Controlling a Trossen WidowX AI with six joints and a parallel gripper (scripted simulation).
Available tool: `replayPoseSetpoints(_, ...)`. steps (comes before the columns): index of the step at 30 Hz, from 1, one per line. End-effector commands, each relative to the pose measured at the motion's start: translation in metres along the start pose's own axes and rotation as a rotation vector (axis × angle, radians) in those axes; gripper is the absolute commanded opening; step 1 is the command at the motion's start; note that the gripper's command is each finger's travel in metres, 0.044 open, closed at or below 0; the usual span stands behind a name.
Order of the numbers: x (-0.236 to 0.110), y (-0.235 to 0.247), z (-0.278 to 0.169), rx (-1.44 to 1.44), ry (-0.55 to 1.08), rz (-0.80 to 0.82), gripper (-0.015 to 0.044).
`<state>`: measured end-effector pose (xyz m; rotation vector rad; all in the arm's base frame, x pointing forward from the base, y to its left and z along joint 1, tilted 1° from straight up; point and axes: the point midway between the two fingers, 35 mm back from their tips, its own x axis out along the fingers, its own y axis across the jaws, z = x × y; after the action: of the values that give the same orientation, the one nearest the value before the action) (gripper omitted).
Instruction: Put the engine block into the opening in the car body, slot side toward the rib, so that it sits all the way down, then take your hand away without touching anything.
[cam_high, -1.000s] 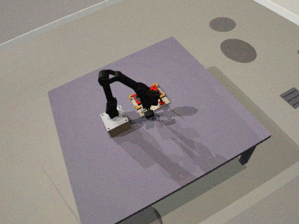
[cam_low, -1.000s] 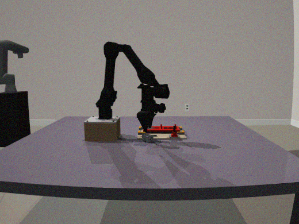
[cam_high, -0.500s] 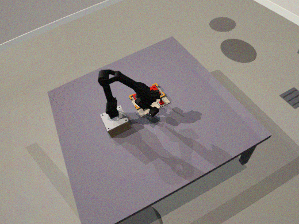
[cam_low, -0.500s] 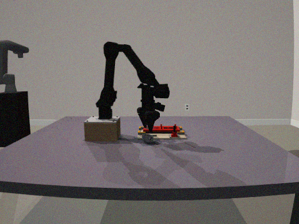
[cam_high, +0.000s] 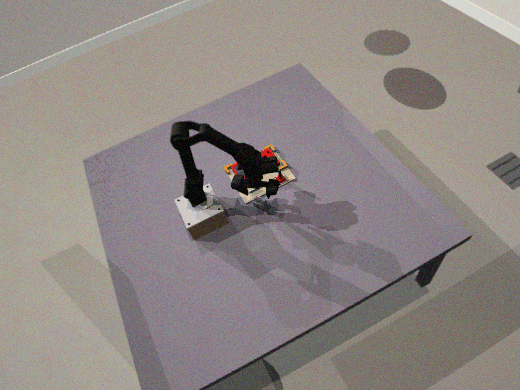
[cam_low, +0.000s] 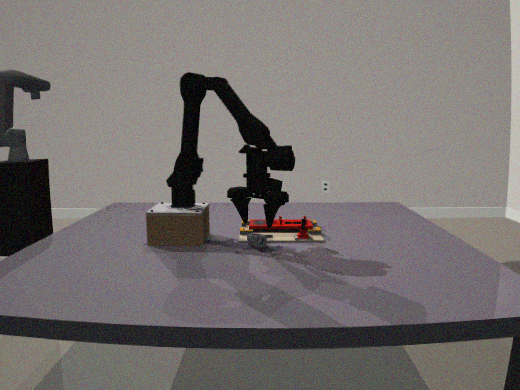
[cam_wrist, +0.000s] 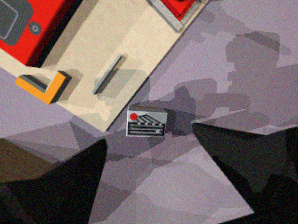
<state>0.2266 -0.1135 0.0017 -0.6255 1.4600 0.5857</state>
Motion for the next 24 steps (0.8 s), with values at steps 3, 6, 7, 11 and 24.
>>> replayPoseSetpoints(3, -0.0007, 0.0, -0.0003, -0.214, 0.002, 0.001, 0.044)
replayPoseSetpoints(6, -0.0009, 0.0, -0.0002, -0.317, 0.002, 0.001, 0.044)
replayPoseSetpoints(7, -0.001, 0.0, -0.0002, -0.352, 0.002, 0.001, 0.044)
replayPoseSetpoints(11, -0.0013, 0.0, -0.0002, -0.49, 0.002, 0.001, 0.044)
replayPoseSetpoints(24, -0.0022, 0.0001, -0.0002, -0.939, 0.002, 0.002, 0.044)
